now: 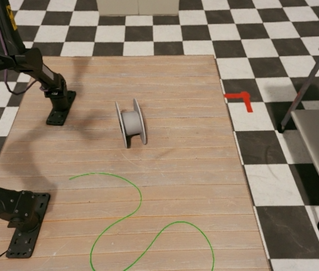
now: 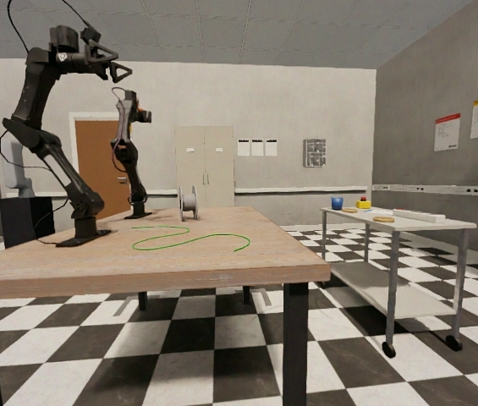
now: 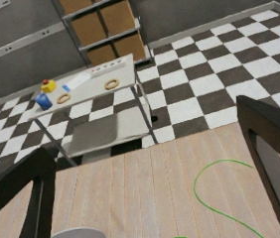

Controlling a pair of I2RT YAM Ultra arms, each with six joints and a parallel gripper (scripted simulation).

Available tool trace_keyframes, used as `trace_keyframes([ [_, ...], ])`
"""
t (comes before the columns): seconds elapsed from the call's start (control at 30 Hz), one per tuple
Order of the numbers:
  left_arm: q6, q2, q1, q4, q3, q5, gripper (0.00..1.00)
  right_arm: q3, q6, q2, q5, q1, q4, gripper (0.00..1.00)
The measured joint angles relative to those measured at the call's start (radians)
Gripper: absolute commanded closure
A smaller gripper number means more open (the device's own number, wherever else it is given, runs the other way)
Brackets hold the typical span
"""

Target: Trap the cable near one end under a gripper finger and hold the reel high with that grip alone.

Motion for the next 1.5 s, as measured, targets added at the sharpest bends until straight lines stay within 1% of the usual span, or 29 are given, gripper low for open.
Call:
trace_keyframes([
  [0.17,0.0,0.003,0.0,0.035,-0.047,0.0,0.0,-0.052,0.0,0.0,0.0,0.0,0.034,0.0],
  [0.37,0.0,0.01,-0.005,0.113,-0.144,0.0,0.0,-0.152,0.0,0.004,0.0,0.0,0.111,0.0],
  [0.47,0.0,0.016,-0.01,0.147,-0.181,-0.003,0.0,-0.187,0.0,0.013,0.0,0.0,0.146,0.0],
  [0.57,0.0,0.014,-0.017,0.206,-0.233,-0.009,0.0,-0.241,0.0,0.012,0.0,0.0,0.204,0.0],
  [0.63,0.0,0.015,-0.022,0.255,-0.285,-0.014,0.0,-0.294,0.0,0.012,-0.001,0.0,0.252,0.0],
  [0.9,0.0,0.029,-0.027,0.466,-0.533,-0.024,0.0,-0.538,0.0,0.027,-0.002,0.0,0.462,0.0],
  [1.0,0.0,0.038,-0.027,0.521,-0.592,-0.025,0.0,-0.598,0.0,0.037,-0.002,0.0,0.518,0.0],
  [1.1,0.0,0.034,-0.027,0.607,-0.656,-0.026,0.0,-0.662,0.0,0.034,-0.002,0.0,0.602,0.0],
  [1.2,0.0,0.035,-0.027,0.702,-0.743,-0.027,0.0,-0.749,0.0,0.035,-0.002,0.0,0.694,0.0],
  [1.37,0.0,0.046,-0.027,0.834,-0.893,-0.028,0.0,-0.898,0.0,0.043,-0.002,0.0,0.827,0.0],
  [1.5,0.0,0.047,-0.027,0.923,-0.982,-0.028,0.0,-0.989,0.0,0.046,-0.002,0.0,0.918,0.0],
])
